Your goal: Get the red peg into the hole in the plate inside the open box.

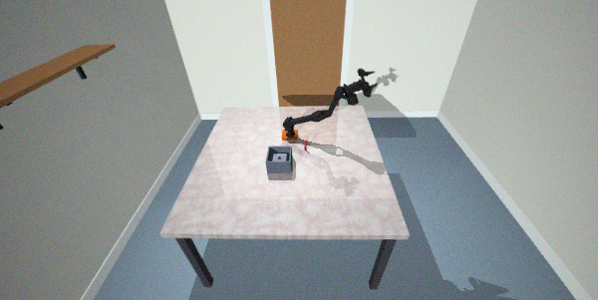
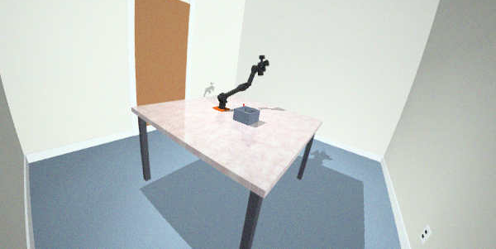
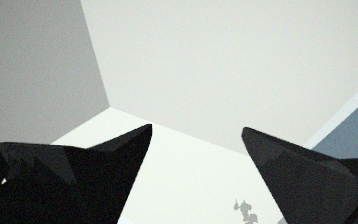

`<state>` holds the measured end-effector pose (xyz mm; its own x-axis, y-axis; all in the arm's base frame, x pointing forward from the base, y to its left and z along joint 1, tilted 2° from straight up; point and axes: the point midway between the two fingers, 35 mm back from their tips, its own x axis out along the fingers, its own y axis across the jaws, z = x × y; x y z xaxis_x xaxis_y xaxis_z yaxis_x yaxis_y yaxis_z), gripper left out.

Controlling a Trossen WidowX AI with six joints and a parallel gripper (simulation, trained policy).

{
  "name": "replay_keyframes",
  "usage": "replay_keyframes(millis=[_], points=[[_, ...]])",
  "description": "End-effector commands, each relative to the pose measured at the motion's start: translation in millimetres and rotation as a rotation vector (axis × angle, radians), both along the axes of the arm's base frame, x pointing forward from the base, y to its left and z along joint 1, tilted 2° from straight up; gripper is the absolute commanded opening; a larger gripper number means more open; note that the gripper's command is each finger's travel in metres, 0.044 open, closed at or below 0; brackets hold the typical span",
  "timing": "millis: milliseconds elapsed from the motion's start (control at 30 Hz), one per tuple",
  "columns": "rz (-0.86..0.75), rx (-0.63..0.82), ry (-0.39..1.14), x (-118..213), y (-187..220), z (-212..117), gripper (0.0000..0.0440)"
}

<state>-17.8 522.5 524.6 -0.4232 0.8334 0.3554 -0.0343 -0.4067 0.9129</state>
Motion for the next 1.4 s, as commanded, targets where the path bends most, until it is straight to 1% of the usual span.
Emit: replay_keyframes(millis=[0,33,167,333,500,667,833,1000,1167,1367], points=[[0.016,0.002,0.008,-7.3,-1.0,0.6,0.0426],[0.036,0.009,0.018,-16.1,-3.4,2.7,0.044],[0.146,0.065,0.083,-56.0,-24.6,22.4,0.044],[0.286,0.142,0.161,-95.3,-61.2,50.5,0.044],[0.422,0.228,0.235,-123.9,-107.4,79.9,0.044],[0.556,0.321,0.303,-143.0,-160.0,106.9,0.044],[0.69,0.419,0.364,-153.1,-216.4,129.6,0.044],[0.821,0.521,0.422,-154.0,-275.0,147.4,0.044],[0.952,0.625,0.475,-146.2,-333.9,159.6,0.044],[1.11,0.752,0.534,-127.3,-402.6,165.8,0.044]])
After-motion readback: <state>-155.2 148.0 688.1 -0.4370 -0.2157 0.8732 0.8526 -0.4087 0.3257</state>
